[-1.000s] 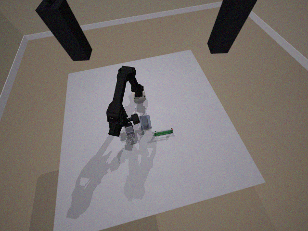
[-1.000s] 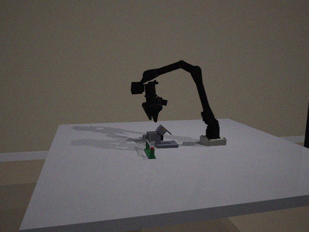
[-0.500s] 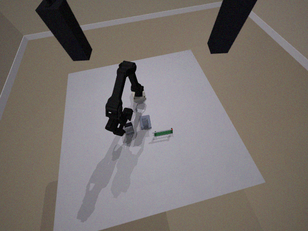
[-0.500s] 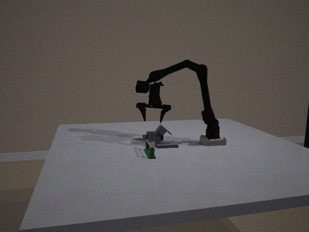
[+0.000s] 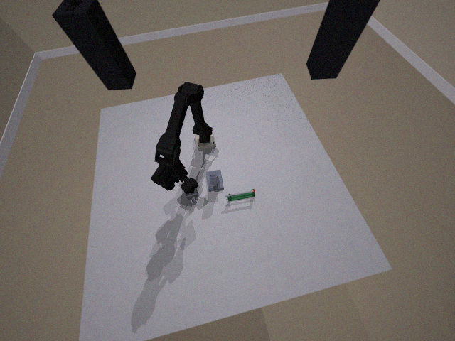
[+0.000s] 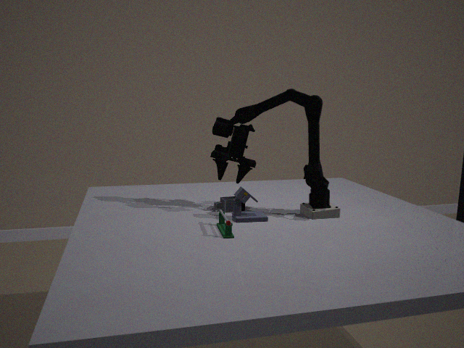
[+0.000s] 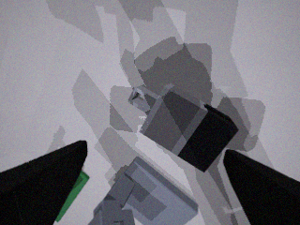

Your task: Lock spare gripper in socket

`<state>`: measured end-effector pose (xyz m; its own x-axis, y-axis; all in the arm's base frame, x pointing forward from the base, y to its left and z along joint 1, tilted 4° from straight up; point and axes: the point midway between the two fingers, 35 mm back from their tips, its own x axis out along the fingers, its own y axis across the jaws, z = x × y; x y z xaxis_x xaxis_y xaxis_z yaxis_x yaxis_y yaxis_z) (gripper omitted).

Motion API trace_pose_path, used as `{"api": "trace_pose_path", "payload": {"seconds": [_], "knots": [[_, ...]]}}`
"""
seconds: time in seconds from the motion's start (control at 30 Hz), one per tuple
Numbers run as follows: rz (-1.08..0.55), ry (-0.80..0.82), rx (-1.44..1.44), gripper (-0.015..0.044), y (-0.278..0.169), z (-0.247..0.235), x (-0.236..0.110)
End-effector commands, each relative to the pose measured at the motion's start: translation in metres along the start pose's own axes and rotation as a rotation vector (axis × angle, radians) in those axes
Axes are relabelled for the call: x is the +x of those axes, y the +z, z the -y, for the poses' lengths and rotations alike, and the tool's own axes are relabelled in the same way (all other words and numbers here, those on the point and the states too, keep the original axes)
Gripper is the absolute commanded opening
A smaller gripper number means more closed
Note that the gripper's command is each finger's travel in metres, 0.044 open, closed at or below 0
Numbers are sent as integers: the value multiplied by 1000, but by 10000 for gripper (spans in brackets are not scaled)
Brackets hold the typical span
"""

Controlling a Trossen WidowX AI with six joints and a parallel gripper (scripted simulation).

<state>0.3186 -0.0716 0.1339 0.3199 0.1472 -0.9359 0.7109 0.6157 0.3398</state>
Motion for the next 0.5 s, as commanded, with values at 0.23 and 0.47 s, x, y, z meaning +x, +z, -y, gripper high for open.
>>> {"api": "trace_pose_path", "payload": {"seconds": [0.23,0.47], "knots": [[255,103,-1161,440,-4,0,-23],[255,103,-1161,440,-4,0,-23]]}}
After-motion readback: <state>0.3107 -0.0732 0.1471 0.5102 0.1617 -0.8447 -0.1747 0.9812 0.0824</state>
